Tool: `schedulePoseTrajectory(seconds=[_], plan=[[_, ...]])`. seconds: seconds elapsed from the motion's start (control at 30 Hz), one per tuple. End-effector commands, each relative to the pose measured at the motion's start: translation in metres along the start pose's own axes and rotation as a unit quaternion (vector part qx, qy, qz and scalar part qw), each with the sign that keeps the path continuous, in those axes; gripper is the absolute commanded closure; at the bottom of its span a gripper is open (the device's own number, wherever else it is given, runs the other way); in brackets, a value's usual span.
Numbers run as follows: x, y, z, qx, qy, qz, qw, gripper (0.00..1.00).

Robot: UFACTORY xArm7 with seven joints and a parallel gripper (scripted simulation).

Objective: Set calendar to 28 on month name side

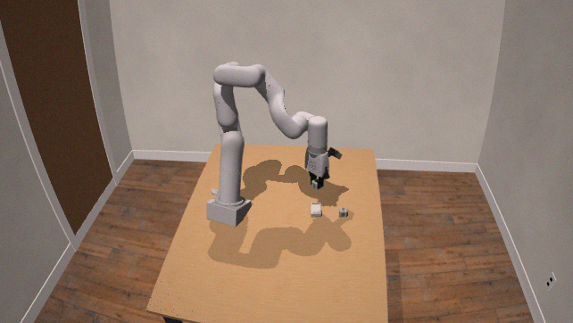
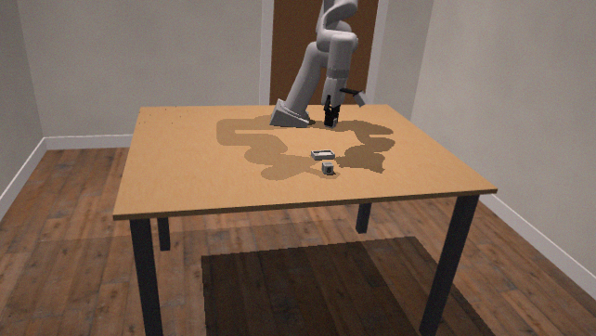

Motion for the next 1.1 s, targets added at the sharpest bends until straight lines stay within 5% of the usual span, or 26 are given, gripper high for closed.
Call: schedulePoseTrajectory(seconds=[0.0,0.17,0.63,0.7,0.73,0.93,1.07], plan=[[0.0011,-0.0007,-0.0025,0.005,-0.002,-0.087,0.996,0.71],[0.0011,-0.0007,-0.003,0.006,-0.001,-0.13,0.992,0.71],[0.0007,-0.0004,-0.0048,0.006,0.002,-0.397,0.918,0.71],[0.0007,-0.0004,-0.0048,0.006,0.002,-0.397,0.918,0.71],[0.0005,-0.0003,-0.0048,0.006,0.002,-0.44,0.898,0.71],[0.0003,-0.0001,-0.0046,0.006,0.003,-0.522,0.853,0.71],[0.0,0.0001,-0.0042,0.006,0.003,-0.593,0.805,0.71]])
Point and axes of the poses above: the point where the finger pads meet when closed, its own z axis out along the fingers, its own x axis across the jaws, y = z × x, the point moved 3 cm from there along -z, back along the fingers, and after that the axes turned 13 degrees about z, right-handed, at the moved point
